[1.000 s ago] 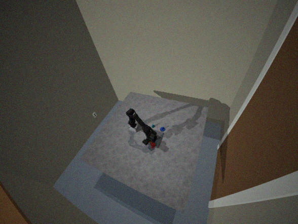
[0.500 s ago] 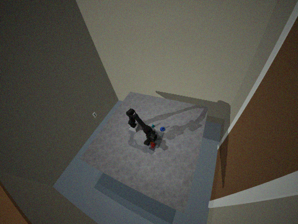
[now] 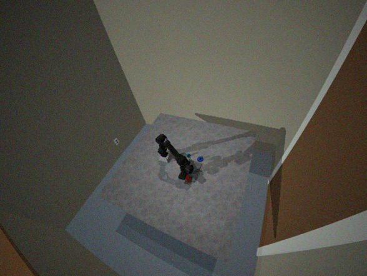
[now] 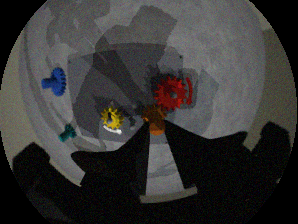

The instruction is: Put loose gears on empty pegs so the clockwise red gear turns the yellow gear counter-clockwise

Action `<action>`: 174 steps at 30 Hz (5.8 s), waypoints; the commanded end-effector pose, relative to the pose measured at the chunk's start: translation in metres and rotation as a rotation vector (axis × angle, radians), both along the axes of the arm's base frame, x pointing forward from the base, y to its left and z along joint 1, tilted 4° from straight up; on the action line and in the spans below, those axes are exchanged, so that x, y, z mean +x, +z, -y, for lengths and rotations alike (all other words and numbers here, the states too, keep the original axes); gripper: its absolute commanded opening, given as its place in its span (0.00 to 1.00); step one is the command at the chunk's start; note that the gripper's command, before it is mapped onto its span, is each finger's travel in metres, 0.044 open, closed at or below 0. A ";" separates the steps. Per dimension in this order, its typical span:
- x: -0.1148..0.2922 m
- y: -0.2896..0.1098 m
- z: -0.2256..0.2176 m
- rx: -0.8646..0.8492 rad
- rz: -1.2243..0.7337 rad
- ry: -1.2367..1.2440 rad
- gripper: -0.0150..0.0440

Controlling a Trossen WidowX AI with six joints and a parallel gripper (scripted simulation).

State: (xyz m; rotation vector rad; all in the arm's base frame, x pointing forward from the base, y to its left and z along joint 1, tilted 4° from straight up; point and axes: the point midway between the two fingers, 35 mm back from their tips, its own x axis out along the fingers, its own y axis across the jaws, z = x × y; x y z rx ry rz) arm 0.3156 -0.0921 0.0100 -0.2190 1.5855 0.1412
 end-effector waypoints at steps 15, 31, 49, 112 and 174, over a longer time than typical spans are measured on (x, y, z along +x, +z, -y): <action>0.001 0.049 -0.003 -0.005 0.011 -0.200 0.49; -0.067 0.034 -0.189 0.010 0.011 -0.273 1.00; -0.090 0.008 -0.218 0.014 0.005 -0.304 1.00; -0.082 0.026 -0.222 0.014 0.005 -0.304 0.25; -0.062 0.109 -0.181 0.012 0.010 -0.341 0.25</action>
